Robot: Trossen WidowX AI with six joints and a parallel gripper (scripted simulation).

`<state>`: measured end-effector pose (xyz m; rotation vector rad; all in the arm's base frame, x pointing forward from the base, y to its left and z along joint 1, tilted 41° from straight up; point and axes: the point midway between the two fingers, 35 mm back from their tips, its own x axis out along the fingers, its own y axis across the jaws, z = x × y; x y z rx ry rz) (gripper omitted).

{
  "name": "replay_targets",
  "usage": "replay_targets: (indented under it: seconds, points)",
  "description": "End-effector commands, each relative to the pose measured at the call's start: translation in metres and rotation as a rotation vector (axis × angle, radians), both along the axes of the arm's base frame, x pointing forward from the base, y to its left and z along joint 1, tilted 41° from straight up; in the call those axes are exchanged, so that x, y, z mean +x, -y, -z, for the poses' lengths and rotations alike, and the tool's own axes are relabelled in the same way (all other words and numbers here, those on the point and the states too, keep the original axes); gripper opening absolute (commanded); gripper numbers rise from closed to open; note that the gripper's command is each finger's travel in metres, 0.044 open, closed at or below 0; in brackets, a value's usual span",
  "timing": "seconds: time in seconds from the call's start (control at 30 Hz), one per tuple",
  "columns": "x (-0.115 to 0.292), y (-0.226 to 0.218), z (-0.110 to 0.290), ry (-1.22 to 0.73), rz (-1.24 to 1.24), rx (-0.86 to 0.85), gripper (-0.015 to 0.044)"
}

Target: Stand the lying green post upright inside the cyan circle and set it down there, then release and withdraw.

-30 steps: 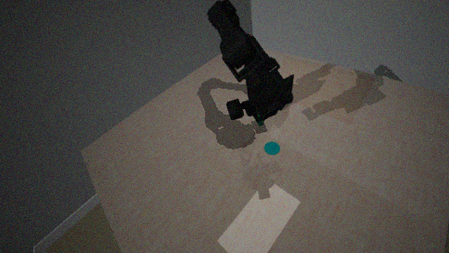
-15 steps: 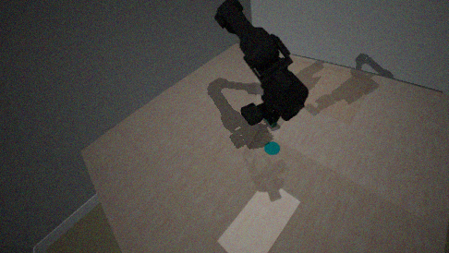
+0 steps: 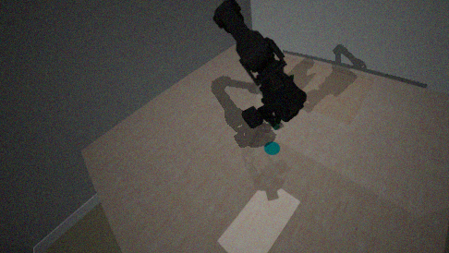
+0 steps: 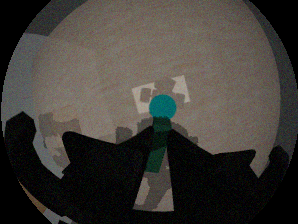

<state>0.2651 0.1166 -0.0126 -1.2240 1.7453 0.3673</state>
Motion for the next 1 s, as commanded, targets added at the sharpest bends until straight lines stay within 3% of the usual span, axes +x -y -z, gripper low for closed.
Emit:
replay_targets:
  seconds: [0.0,0.97]
  points:
    - [-0.002,0.004,0.003,-0.011,0.009,0.031,0.0023]
    - [-0.005,0.01,0.017,-0.008,0.05,0.243,0.0023]
